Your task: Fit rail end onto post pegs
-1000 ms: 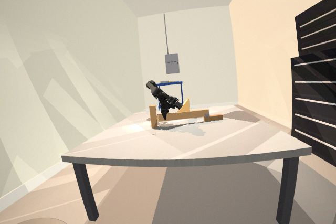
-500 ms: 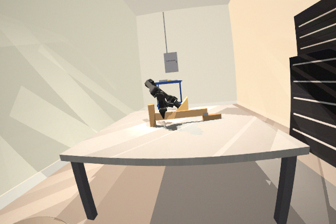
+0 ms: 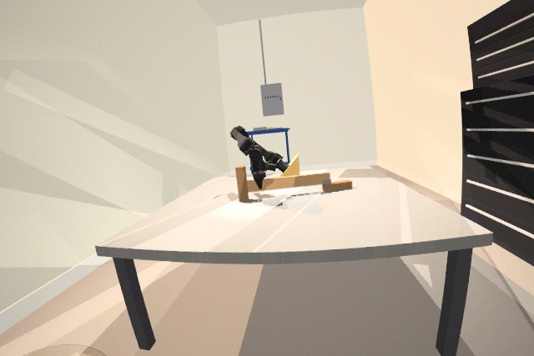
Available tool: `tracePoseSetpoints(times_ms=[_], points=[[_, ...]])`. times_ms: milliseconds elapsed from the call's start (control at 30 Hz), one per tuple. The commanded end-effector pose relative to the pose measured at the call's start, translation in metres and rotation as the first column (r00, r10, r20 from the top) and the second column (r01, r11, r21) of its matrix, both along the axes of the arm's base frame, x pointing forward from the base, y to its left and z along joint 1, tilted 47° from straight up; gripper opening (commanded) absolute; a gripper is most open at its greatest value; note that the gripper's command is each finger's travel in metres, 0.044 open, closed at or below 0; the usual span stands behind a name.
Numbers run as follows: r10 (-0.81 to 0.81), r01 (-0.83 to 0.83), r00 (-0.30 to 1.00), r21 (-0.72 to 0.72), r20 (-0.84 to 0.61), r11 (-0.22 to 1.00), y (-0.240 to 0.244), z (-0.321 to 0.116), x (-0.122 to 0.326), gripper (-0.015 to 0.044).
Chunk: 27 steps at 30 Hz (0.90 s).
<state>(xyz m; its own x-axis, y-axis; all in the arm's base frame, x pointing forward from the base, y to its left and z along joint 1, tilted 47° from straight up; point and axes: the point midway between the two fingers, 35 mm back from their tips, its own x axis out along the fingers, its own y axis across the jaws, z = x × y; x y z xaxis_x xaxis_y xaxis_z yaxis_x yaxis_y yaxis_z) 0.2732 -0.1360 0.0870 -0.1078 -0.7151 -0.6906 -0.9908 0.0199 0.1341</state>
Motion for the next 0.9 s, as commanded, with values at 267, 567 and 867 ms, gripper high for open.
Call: tracePoseSetpoints(times_ms=[267,567,867], points=[[0.000,0.000,1.000,-0.002,0.002,1.000,0.000,0.000,0.000,0.0440],[0.002,-0.002,1.000,-0.004,0.002,1.000,0.043,-0.001,0.001,0.0440],[0.002,-0.002,1.000,-0.004,0.002,1.000,0.043,-0.001,0.001,0.0440]])
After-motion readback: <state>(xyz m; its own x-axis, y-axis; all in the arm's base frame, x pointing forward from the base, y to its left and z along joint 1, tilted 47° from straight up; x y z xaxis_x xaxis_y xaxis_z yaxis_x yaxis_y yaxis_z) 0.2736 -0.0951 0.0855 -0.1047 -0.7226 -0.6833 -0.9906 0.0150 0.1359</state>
